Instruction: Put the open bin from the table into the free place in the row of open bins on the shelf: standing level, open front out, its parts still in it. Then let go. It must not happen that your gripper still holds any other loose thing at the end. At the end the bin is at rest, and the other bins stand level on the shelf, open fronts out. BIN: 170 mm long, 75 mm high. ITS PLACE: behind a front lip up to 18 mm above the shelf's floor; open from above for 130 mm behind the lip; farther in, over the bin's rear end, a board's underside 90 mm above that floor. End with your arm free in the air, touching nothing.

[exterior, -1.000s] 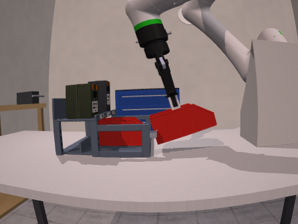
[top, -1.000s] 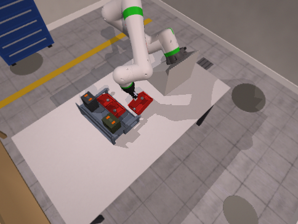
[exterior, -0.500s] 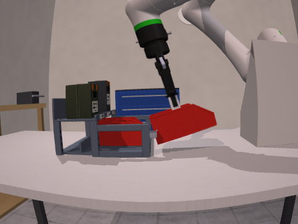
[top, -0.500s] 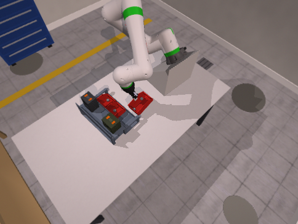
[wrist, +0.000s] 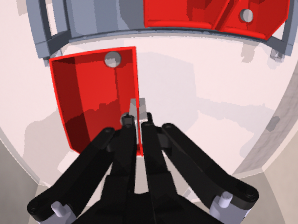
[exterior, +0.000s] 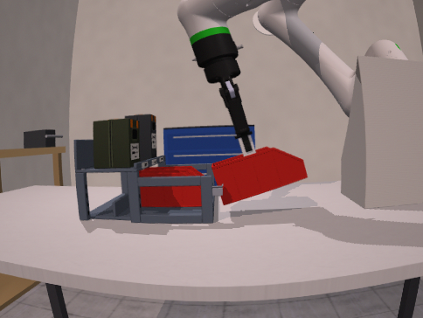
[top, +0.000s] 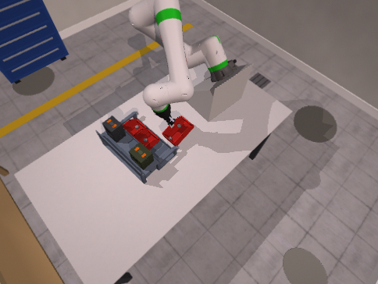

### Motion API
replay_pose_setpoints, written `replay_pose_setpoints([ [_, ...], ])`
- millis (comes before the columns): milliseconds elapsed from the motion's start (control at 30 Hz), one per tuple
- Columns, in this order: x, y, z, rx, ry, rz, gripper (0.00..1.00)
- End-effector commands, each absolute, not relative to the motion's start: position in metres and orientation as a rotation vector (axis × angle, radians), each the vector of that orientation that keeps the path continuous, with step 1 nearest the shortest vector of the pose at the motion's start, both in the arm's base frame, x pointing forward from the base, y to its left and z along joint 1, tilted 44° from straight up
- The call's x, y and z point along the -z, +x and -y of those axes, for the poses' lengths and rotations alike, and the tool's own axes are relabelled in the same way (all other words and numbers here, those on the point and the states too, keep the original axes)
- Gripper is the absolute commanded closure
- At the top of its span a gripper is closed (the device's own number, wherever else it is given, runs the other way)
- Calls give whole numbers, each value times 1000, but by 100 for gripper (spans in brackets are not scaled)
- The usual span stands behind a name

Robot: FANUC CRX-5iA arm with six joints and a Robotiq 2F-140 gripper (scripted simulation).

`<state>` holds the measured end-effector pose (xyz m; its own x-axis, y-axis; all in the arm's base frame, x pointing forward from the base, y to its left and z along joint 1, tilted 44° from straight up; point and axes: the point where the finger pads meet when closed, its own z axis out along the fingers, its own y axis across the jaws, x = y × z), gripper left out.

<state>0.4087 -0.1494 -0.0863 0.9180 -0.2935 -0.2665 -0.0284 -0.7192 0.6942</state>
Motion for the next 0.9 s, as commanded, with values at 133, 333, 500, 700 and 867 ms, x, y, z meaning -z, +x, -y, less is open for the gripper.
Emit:
replay_pose_setpoints([
  [133,86,410,149,468,2339,228,100],
  [333,87,412,150,468,2339,228,100],
  [500,87,414,150,468,2339,228,100],
  [700,87,418,150,468,2339,228,100],
  [867,87,422,151,468,2339,228,100],
])
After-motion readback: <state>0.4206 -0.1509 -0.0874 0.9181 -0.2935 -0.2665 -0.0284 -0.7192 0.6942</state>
